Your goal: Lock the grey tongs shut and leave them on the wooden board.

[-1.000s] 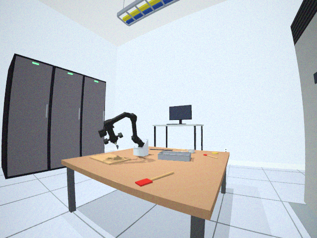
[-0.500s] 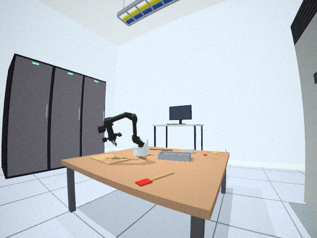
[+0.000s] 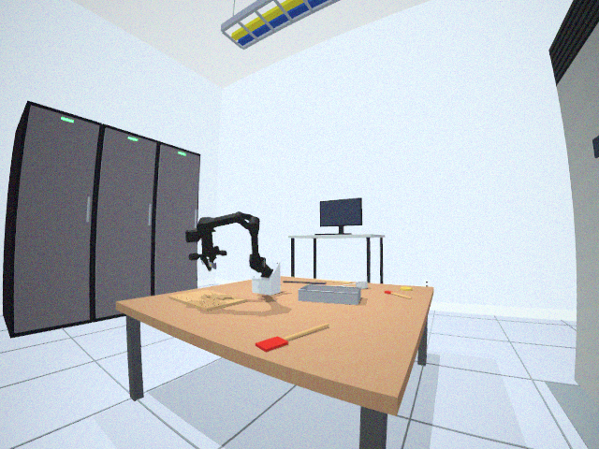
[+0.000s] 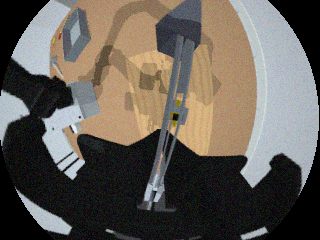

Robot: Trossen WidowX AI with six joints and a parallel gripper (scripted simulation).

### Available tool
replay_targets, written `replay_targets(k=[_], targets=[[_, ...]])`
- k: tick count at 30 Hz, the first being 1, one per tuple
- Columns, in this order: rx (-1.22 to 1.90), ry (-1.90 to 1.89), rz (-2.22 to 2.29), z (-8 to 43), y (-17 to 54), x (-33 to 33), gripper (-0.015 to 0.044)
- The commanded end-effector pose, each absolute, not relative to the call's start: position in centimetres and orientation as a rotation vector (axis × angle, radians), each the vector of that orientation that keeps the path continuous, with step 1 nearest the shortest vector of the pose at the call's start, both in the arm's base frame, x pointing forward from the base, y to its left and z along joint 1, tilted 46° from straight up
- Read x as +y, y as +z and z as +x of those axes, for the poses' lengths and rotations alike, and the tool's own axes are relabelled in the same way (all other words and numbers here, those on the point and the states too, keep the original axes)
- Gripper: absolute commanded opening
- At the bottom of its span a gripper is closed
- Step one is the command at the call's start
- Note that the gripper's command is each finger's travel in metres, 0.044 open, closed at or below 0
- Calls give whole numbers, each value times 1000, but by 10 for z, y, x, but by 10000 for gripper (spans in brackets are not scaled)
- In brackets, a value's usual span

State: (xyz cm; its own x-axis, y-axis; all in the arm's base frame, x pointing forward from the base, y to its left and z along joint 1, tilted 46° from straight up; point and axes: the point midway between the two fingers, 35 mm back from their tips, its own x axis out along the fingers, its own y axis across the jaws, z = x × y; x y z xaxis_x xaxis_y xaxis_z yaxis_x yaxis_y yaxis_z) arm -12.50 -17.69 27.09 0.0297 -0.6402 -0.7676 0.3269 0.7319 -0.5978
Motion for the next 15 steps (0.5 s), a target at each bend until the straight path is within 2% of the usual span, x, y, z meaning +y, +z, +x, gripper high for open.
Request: replay_targets(k=[1,15], targets=[[1337,-790,-381,-129,281,-178,-150],[1335,-800,-416,-132,282,-180,-150]])
